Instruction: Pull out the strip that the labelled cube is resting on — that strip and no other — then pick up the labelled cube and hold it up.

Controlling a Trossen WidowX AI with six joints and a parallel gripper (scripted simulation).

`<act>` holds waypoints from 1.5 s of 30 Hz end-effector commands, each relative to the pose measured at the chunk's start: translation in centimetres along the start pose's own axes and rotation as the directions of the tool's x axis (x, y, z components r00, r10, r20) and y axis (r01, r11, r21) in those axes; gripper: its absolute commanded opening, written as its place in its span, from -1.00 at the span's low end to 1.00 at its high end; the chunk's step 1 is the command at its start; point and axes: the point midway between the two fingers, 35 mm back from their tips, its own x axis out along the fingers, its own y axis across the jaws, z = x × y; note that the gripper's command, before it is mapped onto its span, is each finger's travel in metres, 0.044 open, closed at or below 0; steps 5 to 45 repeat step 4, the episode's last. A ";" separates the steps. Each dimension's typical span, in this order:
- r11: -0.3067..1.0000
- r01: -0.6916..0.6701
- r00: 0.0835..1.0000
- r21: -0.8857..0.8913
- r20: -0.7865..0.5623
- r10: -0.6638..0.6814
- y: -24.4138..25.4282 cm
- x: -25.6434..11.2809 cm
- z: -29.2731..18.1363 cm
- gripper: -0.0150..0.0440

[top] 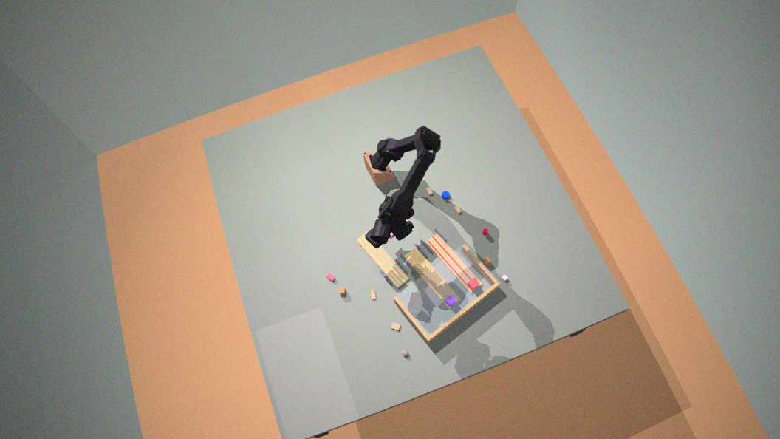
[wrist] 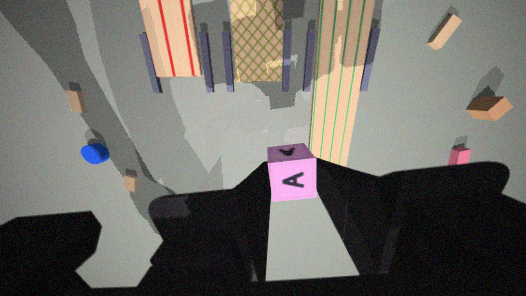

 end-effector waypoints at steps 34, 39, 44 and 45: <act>1.000 0.004 1.000 -0.007 -0.002 -0.004 0.0 -0.1 0.0 -0.49; 1.000 0.004 1.000 -0.007 -0.002 -0.004 0.0 -0.1 0.0 -0.49; 1.000 0.004 1.000 -0.007 -0.002 -0.004 0.0 -0.1 0.0 -0.49; 1.000 0.004 1.000 -0.007 -0.002 -0.004 0.0 -0.1 0.0 -0.49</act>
